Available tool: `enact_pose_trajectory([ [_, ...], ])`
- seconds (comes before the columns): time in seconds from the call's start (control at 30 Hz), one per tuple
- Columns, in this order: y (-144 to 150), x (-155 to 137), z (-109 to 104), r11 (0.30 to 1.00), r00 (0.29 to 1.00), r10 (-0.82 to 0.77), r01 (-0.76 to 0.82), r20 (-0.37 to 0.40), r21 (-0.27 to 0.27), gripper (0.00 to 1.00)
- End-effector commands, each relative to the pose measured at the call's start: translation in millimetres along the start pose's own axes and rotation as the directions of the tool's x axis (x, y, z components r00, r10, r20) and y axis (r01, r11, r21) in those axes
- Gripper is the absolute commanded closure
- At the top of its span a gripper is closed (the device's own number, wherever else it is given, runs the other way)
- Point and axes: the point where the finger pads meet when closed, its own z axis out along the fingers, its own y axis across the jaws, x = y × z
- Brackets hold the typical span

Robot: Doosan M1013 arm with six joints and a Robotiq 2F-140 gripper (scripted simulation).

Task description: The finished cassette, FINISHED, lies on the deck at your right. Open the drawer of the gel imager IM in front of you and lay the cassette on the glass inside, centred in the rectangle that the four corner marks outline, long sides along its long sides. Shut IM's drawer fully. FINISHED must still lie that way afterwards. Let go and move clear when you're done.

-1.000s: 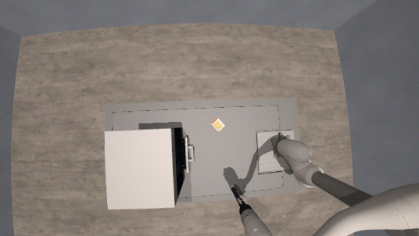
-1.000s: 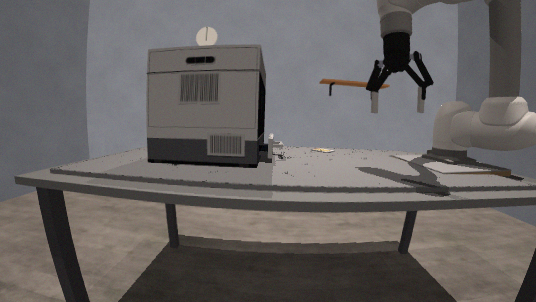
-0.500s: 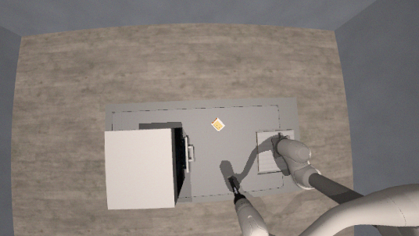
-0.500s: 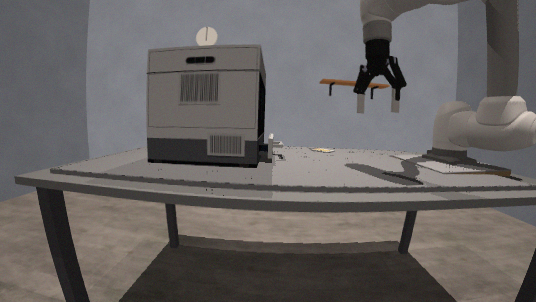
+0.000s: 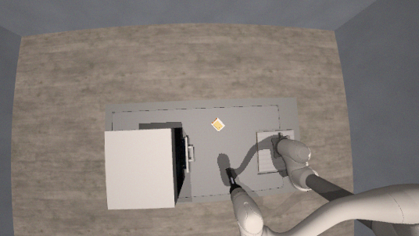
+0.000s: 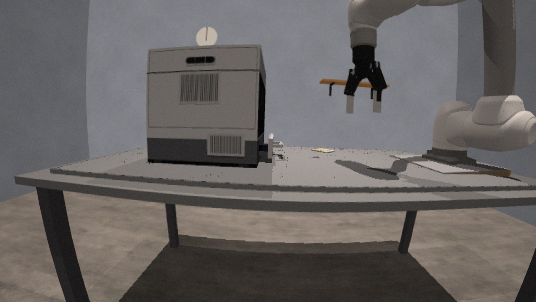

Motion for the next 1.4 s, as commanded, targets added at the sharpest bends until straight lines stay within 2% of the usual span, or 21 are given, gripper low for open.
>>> enact_pose_trajectory([
  [0.0,14.8,0.4,-0.2,0.999,0.999,0.033,-0.033,0.000,-0.001,0.00],
  [0.07,14.8,0.4,-0.2,0.999,0.999,0.033,-0.033,0.000,-0.001,0.00],
  [0.13,24.8,0.0,-0.3,0.996,0.996,0.085,-0.085,-0.001,-0.003,0.00],
  [0.37,59.8,-1.3,-0.8,0.996,0.996,0.085,-0.085,-0.001,-0.003,0.00],
  [0.47,74.6,-3.2,-1.0,0.985,0.985,0.171,-0.171,-0.003,-0.006,0.00],
  [0.73,104.4,-7.0,-1.5,0.985,0.985,0.171,-0.171,-0.003,-0.006,0.00],
  [0.83,119.1,-10.1,-1.8,0.967,0.967,0.255,-0.255,-0.004,-0.010,0.00],
  [1.1,157.1,-18.2,-2.6,0.967,0.967,0.255,-0.255,-0.004,-0.010,0.00],
  [1.33,157.1,-18.2,-2.6,0.967,0.967,0.255,-0.255,-0.004,-0.010,0.00],
  [1.37,158.4,-13.5,-1.5,0.975,0.975,0.223,-0.223,-0.004,-0.010,0.73],
])
